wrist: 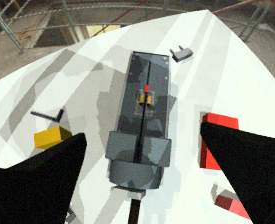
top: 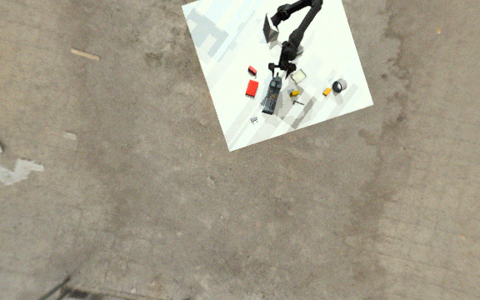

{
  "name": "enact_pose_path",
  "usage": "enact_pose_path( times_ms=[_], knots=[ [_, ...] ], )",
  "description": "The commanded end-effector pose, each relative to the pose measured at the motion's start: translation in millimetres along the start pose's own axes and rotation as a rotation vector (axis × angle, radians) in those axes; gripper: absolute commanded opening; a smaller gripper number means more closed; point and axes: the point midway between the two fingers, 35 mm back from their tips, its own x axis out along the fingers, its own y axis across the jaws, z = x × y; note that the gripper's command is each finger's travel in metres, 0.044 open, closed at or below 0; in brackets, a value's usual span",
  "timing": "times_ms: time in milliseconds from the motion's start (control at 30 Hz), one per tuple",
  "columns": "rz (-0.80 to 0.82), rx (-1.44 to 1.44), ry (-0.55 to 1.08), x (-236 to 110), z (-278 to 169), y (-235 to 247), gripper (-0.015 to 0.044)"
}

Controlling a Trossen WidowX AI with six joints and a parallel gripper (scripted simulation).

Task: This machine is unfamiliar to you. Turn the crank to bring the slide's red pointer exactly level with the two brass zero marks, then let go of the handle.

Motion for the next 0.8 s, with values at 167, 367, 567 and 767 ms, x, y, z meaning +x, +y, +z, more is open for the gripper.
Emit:
enact_pose_path(
  times_ms=[167,367,567,767],
  knots=[
    [-0.083,0.094,-0.028,-23.9,-33.1,11.5,0.044],
    [-0.132,0.153,-0.056,-39.2,-56.7,16.7,0.044],
    [-0.151,0.178,-0.069,-45.4,-67.1,18.0,0.044],
    [-0.152,0.178,-0.067,-19.0,-84.4,17.9,0.044]
  ],
)
